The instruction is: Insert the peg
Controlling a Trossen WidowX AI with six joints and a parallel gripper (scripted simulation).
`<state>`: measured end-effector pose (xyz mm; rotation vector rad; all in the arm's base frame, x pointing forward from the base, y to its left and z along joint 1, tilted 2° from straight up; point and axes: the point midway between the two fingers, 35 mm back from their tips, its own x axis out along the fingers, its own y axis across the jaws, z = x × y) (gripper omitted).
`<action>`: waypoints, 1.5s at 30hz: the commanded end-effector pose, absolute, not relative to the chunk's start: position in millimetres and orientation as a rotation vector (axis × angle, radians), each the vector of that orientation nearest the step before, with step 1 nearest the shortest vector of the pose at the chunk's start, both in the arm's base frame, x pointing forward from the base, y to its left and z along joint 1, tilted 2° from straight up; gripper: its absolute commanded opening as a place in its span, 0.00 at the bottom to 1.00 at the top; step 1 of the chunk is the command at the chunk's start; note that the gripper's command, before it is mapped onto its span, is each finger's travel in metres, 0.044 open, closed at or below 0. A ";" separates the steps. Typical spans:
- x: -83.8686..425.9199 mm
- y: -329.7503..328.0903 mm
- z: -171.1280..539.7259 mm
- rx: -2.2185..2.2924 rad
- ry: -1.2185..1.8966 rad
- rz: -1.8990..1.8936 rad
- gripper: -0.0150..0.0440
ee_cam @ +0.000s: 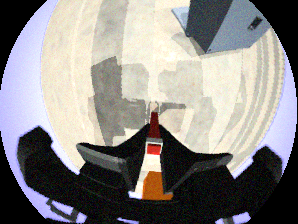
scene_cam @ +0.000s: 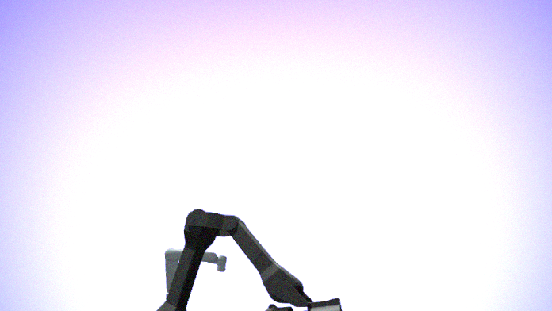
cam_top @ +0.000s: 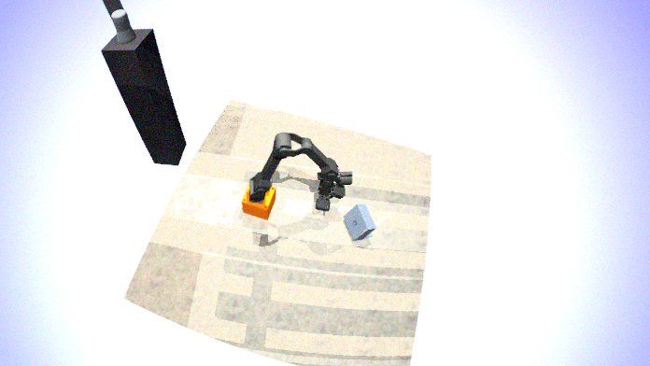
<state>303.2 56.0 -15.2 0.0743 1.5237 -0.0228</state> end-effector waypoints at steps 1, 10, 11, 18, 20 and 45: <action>302.9 55.9 -15.0 0.074 1.525 -0.023 0.25; 303.9 55.5 21.0 0.071 1.524 -0.024 0.25; 303.6 55.4 26.9 0.071 1.524 -0.024 0.25; 302.2 55.4 61.9 0.069 1.523 -0.025 0.25; 302.5 55.8 64.6 0.068 1.523 -0.025 0.25; 318.4 40.1 49.8 0.152 1.443 0.076 0.25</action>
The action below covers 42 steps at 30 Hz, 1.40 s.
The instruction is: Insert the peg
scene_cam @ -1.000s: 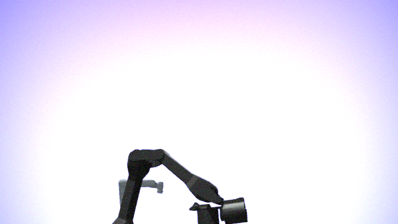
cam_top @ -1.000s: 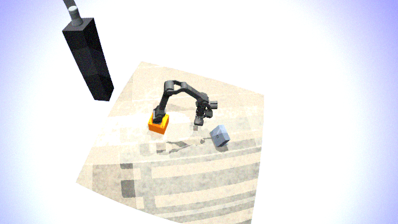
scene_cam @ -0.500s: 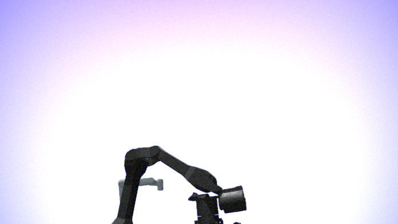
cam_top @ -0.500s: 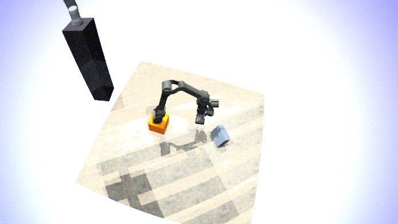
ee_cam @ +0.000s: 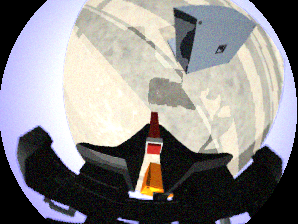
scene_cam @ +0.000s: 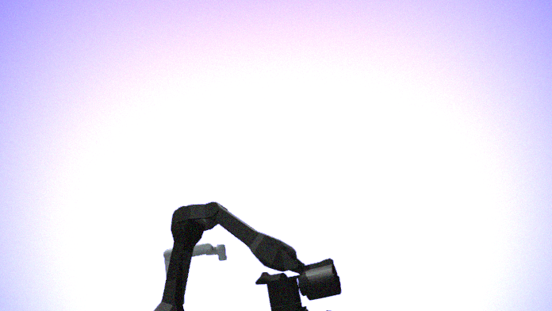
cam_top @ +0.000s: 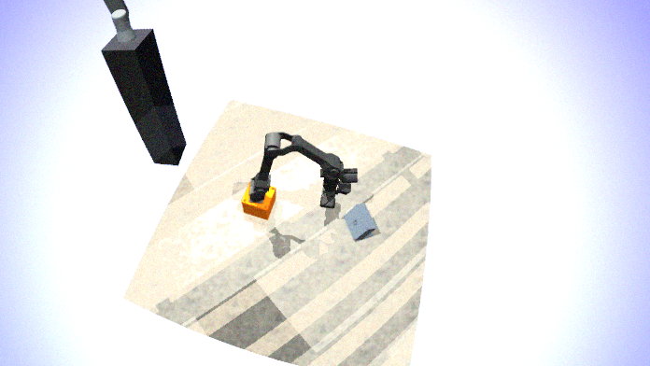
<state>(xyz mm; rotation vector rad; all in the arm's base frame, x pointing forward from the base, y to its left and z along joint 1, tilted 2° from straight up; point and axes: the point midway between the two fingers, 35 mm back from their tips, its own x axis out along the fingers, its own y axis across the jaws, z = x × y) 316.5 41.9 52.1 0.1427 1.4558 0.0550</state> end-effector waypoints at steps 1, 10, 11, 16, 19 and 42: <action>319.0 39.4 49.3 0.155 1.439 0.081 0.25; 324.8 32.1 44.6 0.182 1.398 0.119 0.25; 325.4 31.3 44.1 0.184 1.393 0.123 0.25; 328.5 27.0 41.8 0.197 1.369 0.143 0.25; 330.2 24.3 40.5 0.203 1.353 0.155 0.25; 341.5 2.4 33.1 0.239 1.223 0.237 0.25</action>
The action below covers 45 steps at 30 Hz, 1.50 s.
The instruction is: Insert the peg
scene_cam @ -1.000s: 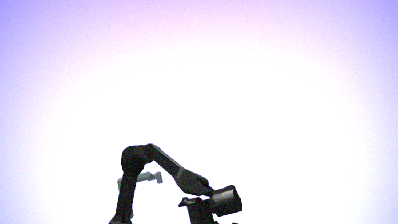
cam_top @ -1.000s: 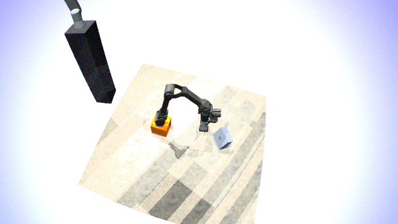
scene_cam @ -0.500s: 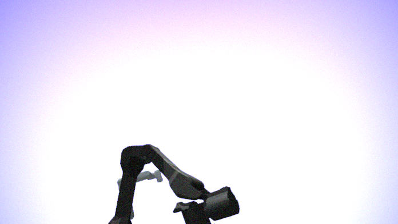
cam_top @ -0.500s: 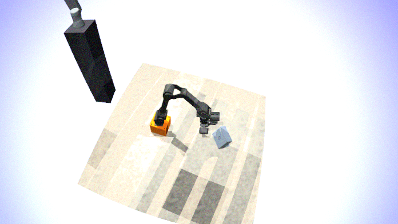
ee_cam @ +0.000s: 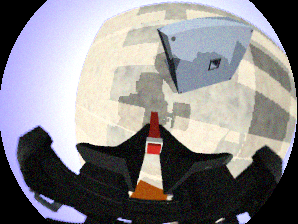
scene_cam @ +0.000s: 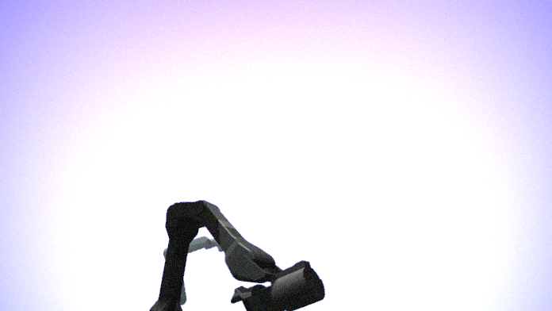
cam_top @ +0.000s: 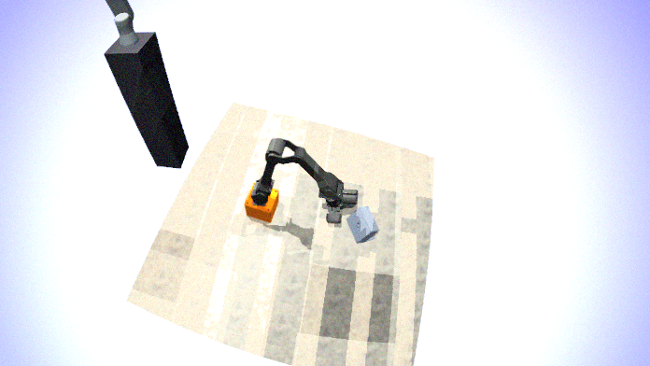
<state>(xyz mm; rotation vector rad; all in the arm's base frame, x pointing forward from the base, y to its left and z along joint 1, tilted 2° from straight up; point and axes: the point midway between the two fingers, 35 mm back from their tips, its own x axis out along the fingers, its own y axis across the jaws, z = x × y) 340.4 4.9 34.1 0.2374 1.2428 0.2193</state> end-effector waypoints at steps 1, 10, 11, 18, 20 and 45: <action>341.9 1.4 32.9 0.240 1.216 0.240 0.25; 345.1 -7.9 31.1 0.245 1.160 0.268 0.25; 345.4 -8.9 30.9 0.245 1.154 0.271 0.25; 347.3 -16.4 30.0 0.246 1.108 0.290 0.25; 347.8 -18.6 29.8 0.245 1.095 0.295 0.25; 350.2 -46.2 29.5 0.221 0.924 0.350 0.25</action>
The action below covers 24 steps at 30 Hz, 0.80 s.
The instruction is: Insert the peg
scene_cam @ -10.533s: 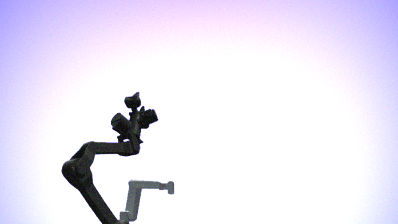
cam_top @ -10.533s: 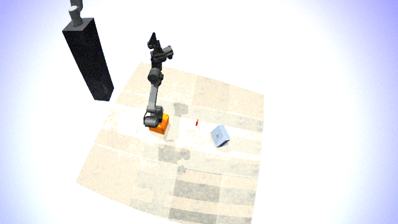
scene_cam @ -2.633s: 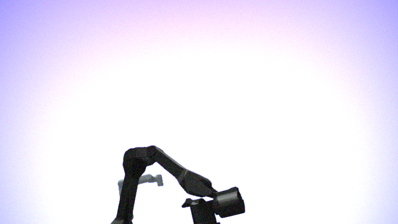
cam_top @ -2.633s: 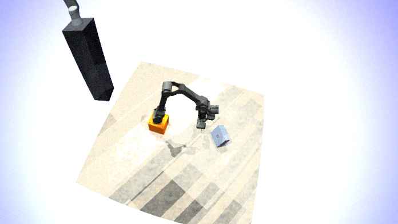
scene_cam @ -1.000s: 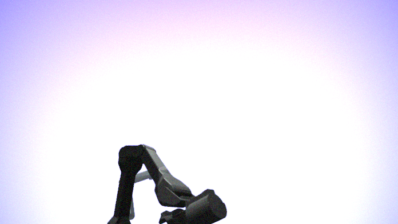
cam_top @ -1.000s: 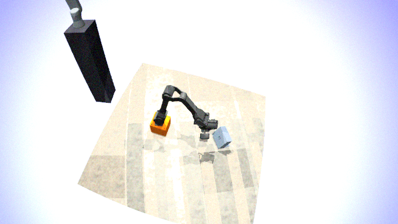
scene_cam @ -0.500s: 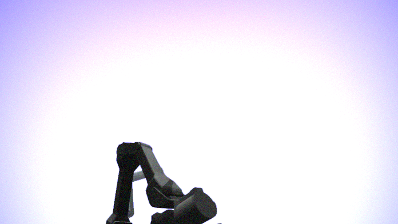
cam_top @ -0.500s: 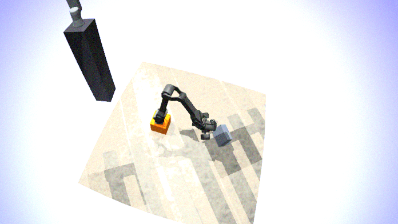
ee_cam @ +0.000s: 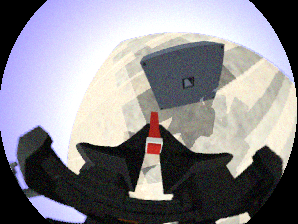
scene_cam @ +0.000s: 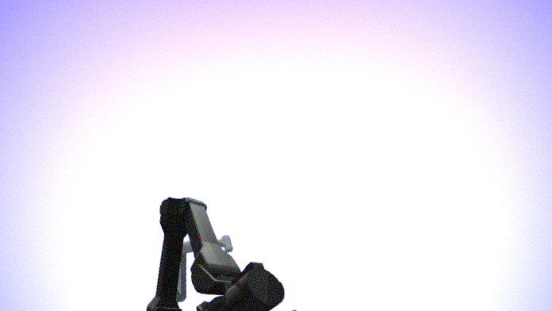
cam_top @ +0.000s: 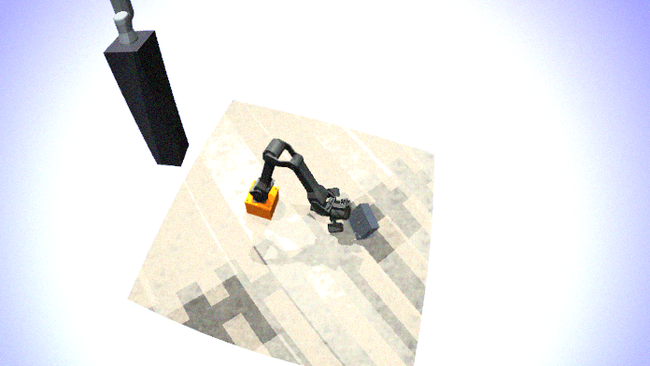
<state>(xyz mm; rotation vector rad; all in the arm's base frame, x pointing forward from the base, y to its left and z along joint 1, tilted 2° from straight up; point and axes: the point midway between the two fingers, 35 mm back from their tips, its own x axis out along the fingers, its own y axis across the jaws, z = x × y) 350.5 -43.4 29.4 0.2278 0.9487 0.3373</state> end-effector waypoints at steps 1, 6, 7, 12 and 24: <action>350.2 -47.3 29.6 0.219 0.917 0.351 0.25; 349.8 -52.9 30.0 0.209 0.882 0.359 0.25; 349.7 -54.0 30.1 0.207 0.875 0.361 0.25; 349.0 -59.6 30.7 0.196 0.840 0.368 0.25; 346.2 -72.7 32.6 0.164 0.756 0.382 0.25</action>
